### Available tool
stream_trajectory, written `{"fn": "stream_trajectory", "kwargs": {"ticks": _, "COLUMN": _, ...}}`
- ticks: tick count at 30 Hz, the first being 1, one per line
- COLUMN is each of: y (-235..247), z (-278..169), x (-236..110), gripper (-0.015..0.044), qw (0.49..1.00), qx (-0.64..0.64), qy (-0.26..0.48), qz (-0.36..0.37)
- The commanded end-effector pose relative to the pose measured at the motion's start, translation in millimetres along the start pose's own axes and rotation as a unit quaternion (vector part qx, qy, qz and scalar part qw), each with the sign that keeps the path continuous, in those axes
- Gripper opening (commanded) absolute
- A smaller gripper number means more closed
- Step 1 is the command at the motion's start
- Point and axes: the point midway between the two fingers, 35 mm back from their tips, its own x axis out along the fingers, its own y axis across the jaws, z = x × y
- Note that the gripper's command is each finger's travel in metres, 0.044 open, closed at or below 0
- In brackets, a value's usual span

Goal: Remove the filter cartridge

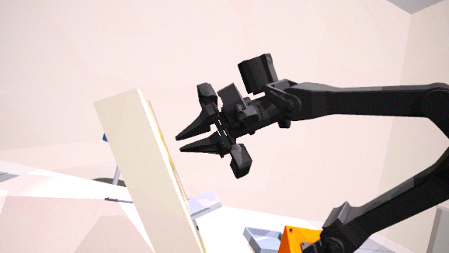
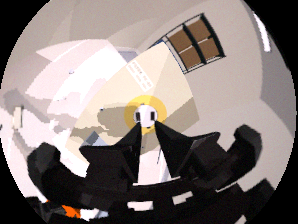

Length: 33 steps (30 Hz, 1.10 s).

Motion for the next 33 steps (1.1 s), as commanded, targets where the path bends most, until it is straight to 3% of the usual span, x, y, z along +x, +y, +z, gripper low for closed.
{"fn": "stream_trajectory", "kwargs": {"ticks": 1, "y": 1, "z": -1, "x": 8, "gripper": 0.01, "qw": 1.0, "qx": 0.002, "qy": 0.001, "qz": -0.001}}
{"fn": "stream_trajectory", "kwargs": {"ticks": 33, "y": 1, "z": 0, "x": 18, "gripper": 0.01, "qw": 1.0, "qx": 0.003, "qy": -0.002, "qz": -0.002}}
